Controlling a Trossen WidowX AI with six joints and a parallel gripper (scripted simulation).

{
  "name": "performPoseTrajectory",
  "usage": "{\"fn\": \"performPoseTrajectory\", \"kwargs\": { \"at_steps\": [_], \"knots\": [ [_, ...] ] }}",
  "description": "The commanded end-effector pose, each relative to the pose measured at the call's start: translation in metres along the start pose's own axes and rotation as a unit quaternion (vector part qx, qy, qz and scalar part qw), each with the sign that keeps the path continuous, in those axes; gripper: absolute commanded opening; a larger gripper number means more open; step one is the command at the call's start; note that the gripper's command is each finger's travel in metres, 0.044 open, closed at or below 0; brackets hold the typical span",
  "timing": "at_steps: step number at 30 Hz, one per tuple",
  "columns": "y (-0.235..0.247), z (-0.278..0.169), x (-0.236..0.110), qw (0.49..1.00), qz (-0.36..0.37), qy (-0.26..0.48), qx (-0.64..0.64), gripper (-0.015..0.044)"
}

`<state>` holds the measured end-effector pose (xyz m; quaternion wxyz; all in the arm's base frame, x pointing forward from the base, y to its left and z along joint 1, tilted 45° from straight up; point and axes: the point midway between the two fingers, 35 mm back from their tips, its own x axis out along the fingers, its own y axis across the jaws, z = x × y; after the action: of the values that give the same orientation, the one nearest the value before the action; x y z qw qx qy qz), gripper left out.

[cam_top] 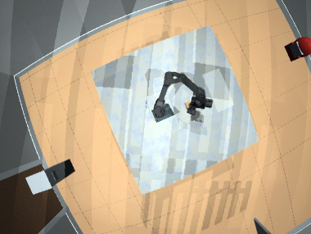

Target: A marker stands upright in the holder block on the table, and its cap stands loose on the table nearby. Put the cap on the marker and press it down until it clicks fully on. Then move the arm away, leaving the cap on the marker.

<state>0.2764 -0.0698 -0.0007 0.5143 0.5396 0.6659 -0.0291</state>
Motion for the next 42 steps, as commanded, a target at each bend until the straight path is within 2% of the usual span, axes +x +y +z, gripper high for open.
{"fn": "performPoseTrajectory", "kwargs": {
  "at_steps": [1,42],
  "knots": [
    [-0.001,0.002,0.001,1.000,-0.001,0.000,-0.003,0.0000],
    [-0.001,0.001,0.057,1.000,0.000,0.000,-0.003,0.0000]
  ]
}}
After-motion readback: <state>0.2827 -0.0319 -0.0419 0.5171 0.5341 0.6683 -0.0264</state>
